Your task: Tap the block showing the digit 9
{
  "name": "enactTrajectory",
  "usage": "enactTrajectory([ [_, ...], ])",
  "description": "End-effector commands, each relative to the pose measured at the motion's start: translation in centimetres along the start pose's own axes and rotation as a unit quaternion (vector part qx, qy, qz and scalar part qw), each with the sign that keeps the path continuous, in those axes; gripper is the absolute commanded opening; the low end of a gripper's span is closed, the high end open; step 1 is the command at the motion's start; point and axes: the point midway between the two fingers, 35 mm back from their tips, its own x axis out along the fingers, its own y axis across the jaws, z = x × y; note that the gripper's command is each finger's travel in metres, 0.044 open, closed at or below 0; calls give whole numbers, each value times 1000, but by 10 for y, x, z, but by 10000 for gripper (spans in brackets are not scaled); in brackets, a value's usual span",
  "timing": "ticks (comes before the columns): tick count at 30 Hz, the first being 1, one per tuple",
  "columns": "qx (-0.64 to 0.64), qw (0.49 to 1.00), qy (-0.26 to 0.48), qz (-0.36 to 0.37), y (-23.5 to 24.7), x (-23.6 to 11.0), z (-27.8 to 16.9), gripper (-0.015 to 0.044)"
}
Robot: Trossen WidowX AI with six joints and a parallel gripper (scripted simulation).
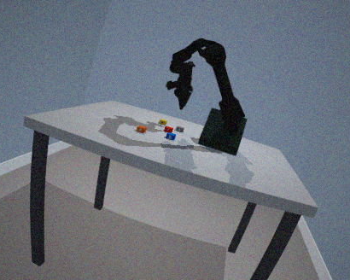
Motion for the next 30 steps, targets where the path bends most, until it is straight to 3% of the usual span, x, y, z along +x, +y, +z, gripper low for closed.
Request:
enactTrajectory([
  [1,17,998,-58,35,-29,-6,-18,400],
  [24,21,996,-73,41,-36,-8,-23,400],
  [26,21,996,-73,40,-25,-10,-16,400],
  [30,21,996,-74,42,43,-20,13,400],
])
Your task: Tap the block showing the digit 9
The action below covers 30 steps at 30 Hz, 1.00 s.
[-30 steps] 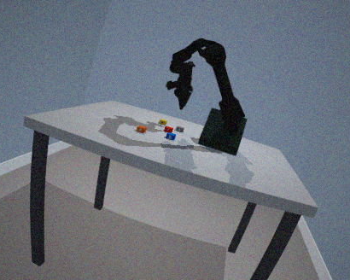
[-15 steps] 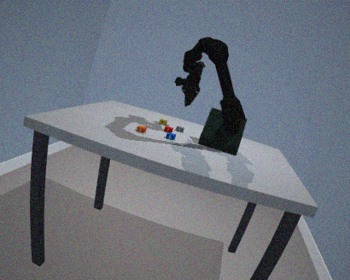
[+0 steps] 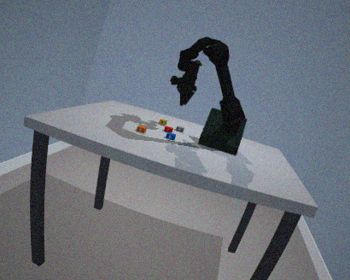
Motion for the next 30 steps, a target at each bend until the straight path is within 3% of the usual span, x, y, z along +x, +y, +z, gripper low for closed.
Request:
enactTrajectory([
  [1,-9,1000,2,4,58,2,18,400],
  [25,-9,1000,2,4,63,2,18,400],
  [30,-8,1000,2,3,121,0,9,400],
])
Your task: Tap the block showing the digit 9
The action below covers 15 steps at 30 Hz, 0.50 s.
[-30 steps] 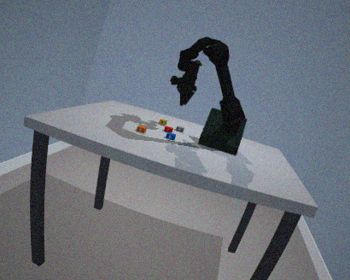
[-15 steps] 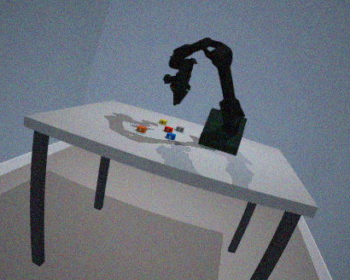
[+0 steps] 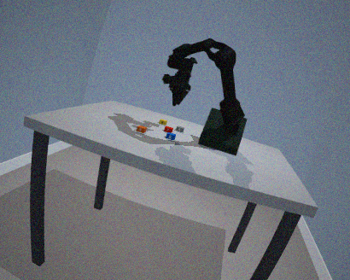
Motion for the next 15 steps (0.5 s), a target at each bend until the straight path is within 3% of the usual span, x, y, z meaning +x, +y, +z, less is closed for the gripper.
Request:
enactTrajectory([
  [1,-5,1000,1,1,48,0,-10,400],
  [5,-5,1000,1,5,88,1,-26,400],
  [15,-5,1000,1,5,90,1,-27,400],
])
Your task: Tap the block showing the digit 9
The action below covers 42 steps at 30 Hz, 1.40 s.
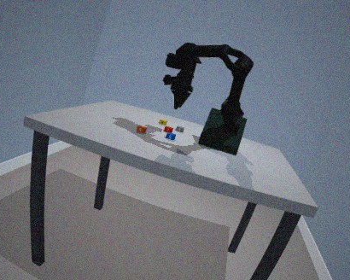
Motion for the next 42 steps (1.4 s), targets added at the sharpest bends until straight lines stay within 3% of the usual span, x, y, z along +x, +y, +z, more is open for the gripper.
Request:
enactTrajectory([
  [1,3,1000,2,3,2,1,-2,400],
  [14,3,1000,2,3,2,1,-2,400],
  [16,3,1000,2,1,2,10,-1,348],
  [22,2,1000,1,4,4,80,-2,190],
  [28,2,1000,1,4,4,82,-2,32],
  [42,2,1000,1,4,4,86,-2,20],
])
